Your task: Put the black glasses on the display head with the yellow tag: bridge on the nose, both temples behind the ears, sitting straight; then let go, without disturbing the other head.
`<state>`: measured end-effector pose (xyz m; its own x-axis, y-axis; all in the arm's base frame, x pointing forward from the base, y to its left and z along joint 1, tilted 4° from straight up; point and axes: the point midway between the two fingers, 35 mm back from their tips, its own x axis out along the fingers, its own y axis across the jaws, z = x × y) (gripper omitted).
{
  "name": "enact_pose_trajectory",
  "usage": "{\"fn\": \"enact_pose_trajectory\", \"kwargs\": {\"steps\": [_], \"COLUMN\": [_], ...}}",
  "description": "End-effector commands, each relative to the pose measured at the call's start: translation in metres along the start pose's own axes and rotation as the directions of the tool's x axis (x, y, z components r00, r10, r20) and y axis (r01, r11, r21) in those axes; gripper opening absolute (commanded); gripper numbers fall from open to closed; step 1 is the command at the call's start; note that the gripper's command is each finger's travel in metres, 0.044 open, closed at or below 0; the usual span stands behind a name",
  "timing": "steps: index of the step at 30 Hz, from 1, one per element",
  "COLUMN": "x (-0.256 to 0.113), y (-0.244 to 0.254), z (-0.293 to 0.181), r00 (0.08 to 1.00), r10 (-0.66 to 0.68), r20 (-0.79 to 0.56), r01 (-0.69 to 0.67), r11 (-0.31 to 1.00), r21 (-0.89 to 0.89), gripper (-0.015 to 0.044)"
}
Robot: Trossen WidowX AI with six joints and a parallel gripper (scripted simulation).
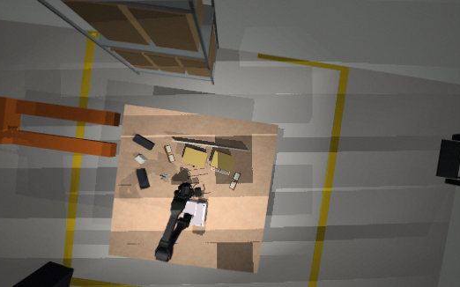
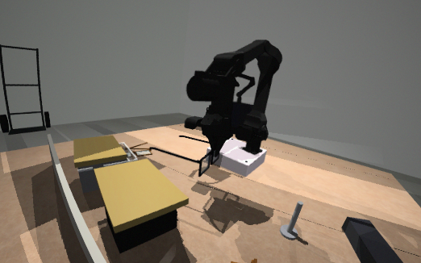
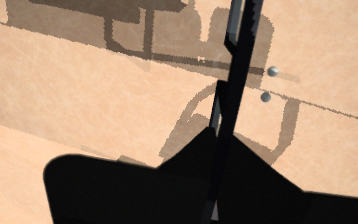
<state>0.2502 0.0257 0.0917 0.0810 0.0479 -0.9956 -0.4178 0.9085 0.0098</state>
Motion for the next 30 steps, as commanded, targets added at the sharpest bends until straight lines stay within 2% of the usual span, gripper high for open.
{"fn": "enact_pose_trajectory", "kwargs": {"steps": [1,30], "x": [0.007,0.034], "y": [0.001,0.001], "z": [-0.002,-0.001], "r00": [1.0,1.0], "r10": [0.007,0.007], "r20": [-0.01,-0.01], "r01": [-0.007,-0.007], "r11": [1.0,1.0], "r21": [0.003,0.003], "gripper": [0.0,0.0]}}
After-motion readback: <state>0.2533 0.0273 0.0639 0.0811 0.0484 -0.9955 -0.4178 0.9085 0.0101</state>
